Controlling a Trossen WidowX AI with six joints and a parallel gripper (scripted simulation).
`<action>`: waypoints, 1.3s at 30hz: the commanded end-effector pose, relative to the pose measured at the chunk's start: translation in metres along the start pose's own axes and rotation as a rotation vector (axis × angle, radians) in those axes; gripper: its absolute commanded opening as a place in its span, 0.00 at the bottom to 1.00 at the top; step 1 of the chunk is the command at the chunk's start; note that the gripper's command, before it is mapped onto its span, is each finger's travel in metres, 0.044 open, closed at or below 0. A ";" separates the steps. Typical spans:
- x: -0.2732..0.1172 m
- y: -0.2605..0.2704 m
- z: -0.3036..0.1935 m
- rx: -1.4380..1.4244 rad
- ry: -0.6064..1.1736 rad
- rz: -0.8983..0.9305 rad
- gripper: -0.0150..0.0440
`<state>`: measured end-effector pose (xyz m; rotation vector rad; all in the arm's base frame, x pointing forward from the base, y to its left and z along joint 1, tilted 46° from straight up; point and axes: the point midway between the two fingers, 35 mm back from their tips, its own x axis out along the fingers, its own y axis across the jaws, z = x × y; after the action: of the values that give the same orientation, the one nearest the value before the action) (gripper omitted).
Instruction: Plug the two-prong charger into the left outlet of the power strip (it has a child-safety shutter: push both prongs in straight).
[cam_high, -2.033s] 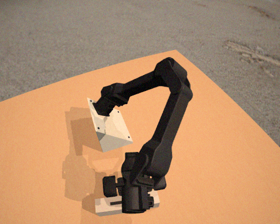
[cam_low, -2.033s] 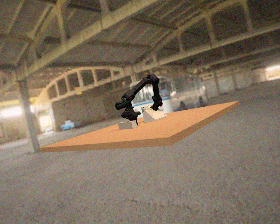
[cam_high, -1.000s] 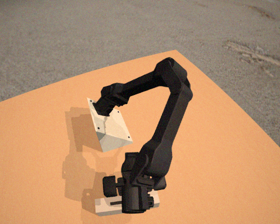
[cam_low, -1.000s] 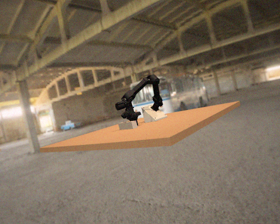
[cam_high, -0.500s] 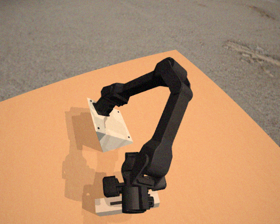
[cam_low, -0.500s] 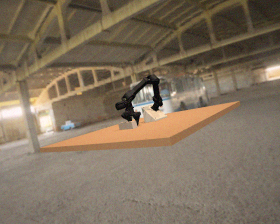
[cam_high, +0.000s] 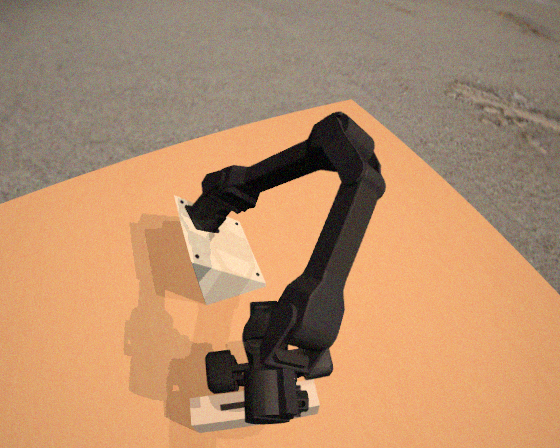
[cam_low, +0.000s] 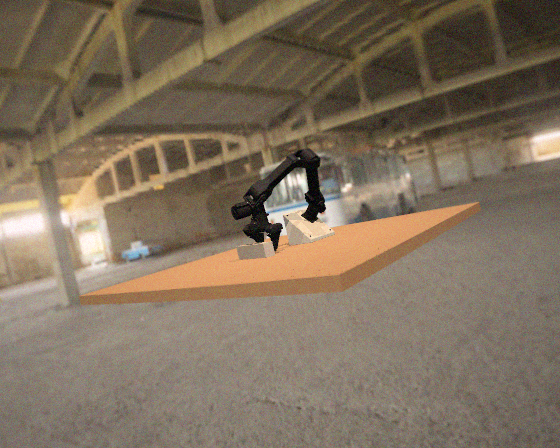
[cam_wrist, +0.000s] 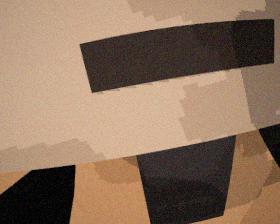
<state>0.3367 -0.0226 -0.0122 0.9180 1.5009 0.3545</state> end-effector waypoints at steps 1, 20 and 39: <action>0.001 -0.001 -0.003 0.000 0.001 0.001 1.00; 0.002 -0.001 -0.008 -0.009 -0.009 0.001 1.00; 0.002 -0.001 -0.018 -0.011 -0.012 0.001 1.00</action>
<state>0.3239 -0.0181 -0.0109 0.9097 1.4856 0.3545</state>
